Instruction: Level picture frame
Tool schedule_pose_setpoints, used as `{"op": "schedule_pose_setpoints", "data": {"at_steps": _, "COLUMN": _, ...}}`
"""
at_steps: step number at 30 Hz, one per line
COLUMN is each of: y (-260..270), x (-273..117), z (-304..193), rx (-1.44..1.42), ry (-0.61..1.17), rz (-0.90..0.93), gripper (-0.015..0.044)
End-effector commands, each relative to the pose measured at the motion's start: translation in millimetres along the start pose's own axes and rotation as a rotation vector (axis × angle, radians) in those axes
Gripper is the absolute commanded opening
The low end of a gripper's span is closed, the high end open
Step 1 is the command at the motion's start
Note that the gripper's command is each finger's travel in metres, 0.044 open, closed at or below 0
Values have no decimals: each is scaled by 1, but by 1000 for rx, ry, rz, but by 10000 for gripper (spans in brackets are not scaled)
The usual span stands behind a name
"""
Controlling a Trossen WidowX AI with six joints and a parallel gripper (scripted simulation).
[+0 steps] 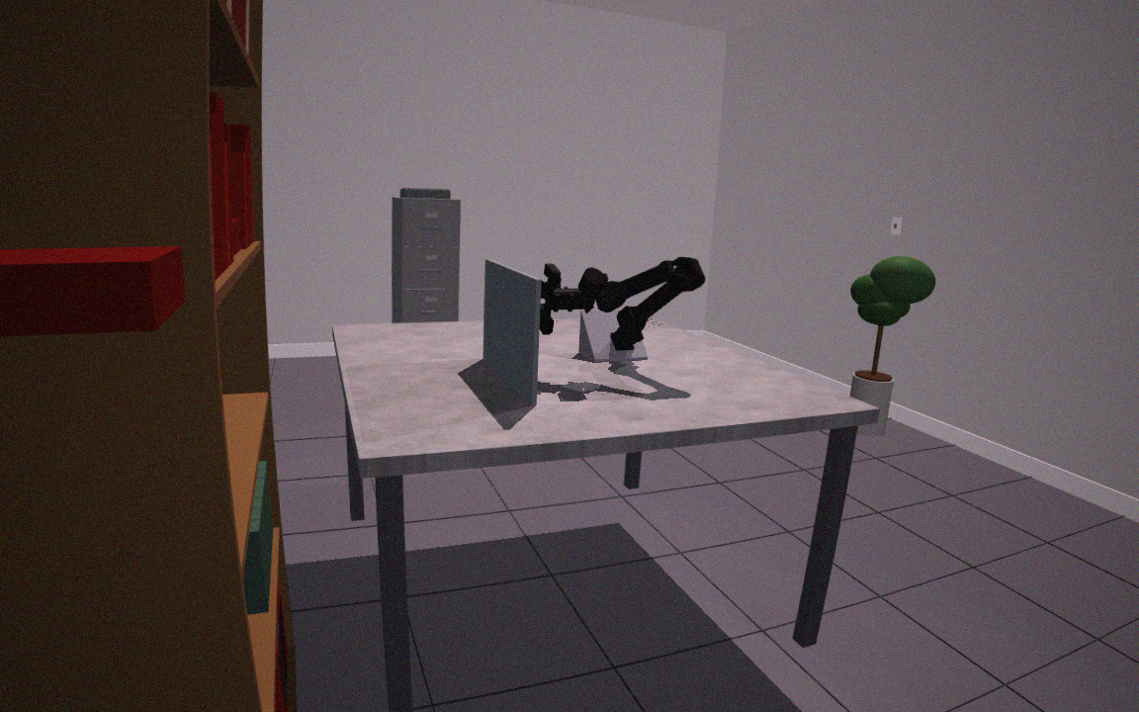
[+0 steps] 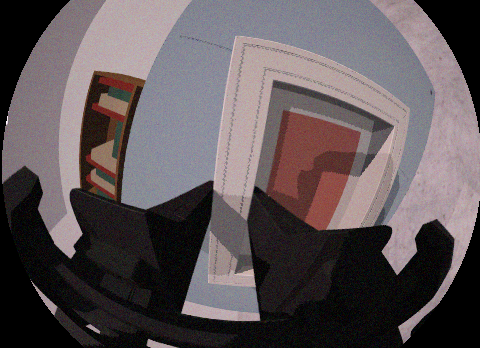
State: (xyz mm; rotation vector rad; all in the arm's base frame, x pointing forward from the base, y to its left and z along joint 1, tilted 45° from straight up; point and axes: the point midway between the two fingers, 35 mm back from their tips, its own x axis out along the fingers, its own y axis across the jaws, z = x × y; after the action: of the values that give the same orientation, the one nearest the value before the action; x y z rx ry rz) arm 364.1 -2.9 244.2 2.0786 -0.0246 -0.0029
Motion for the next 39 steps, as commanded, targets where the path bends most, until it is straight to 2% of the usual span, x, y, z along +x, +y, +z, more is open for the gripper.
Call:
{"op": "schedule_pose_setpoints", "data": {"at_steps": 1, "y": 2, "x": 0, "z": 0, "rx": 4, "ry": -2, "rz": 10, "gripper": 0}}
{"op": "schedule_pose_setpoints", "data": {"at_steps": 39, "y": 2, "x": 0, "z": 6, "rx": 3, "ry": -2, "rz": 10, "gripper": 0}}
